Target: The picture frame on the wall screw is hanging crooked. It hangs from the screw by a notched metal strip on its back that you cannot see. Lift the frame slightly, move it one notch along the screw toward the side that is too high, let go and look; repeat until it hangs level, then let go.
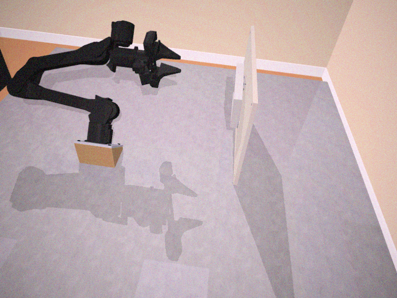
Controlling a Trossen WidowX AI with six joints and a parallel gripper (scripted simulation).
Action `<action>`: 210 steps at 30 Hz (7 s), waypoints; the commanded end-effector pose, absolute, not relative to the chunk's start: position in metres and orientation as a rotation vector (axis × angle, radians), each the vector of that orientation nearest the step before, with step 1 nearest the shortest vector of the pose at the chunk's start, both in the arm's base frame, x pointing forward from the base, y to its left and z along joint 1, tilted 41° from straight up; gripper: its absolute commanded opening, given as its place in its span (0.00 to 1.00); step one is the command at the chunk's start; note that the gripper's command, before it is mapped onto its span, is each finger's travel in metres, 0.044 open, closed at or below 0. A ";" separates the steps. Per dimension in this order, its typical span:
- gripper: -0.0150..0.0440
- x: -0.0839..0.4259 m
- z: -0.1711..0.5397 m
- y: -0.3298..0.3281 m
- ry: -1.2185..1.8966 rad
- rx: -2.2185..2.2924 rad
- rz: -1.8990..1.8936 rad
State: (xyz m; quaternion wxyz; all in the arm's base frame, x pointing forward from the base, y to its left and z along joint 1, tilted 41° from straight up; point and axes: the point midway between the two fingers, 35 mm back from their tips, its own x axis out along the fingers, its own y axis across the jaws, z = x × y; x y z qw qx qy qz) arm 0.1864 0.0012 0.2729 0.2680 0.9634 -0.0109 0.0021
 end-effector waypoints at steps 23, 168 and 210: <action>0.69 0.186 0.273 0.002 -0.024 2.603 0.007; 0.69 0.374 0.247 0.021 -0.028 2.454 0.018; 0.25 0.374 0.249 0.018 -0.028 2.453 0.018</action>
